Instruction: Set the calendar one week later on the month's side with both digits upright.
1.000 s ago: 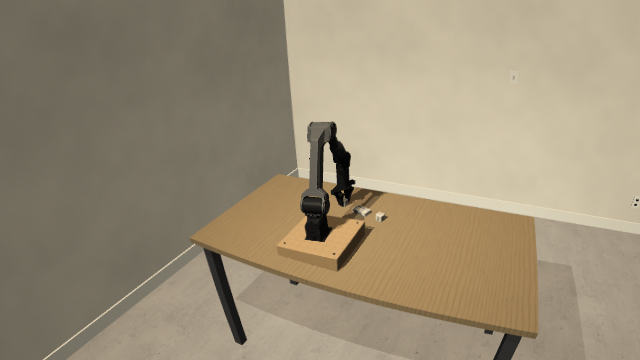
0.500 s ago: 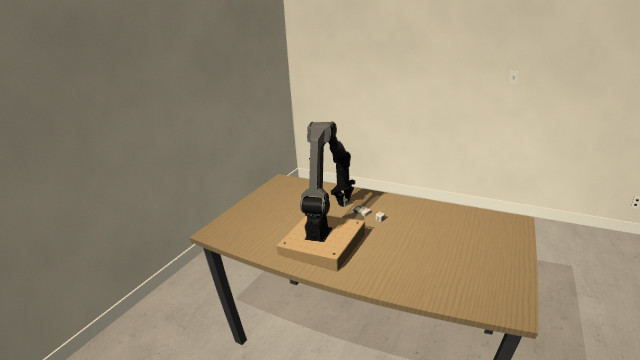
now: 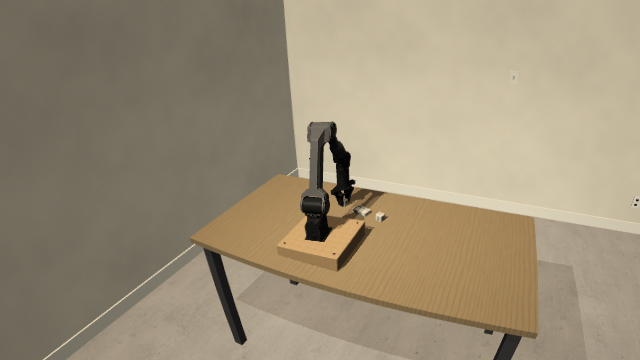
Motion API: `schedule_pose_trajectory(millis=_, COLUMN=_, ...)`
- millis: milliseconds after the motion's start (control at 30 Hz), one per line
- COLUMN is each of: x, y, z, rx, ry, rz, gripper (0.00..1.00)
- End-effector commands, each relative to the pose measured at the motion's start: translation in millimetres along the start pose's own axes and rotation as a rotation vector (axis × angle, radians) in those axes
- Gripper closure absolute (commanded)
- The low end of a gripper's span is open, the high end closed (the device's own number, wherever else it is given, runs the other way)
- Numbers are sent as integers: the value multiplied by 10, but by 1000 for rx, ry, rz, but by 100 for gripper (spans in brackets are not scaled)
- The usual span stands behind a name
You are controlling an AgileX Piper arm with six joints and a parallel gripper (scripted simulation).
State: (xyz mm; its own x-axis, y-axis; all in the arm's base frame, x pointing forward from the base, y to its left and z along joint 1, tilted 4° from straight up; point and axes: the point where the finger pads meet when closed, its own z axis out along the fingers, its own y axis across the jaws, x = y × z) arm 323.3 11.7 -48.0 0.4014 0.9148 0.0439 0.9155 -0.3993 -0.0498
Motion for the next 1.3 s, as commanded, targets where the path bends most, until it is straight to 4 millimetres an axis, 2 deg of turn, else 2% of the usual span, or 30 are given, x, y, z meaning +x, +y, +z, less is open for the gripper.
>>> schedule_pose_trajectory(millis=0, x=0, y=-6, z=9, rx=2, ry=0, rz=-1, gripper=41)
schedule_pose_trajectory(millis=33, x=0, y=-6, z=9, rx=2, ry=0, rz=-1, gripper=41)
schedule_pose_trajectory(millis=67, x=0, y=-6, z=9, rx=2, ry=0, rz=-1, gripper=67)
schedule_pose_trajectory(millis=1267, x=4, y=2, z=-25, rx=-2, ry=1, rz=-1, gripper=67)
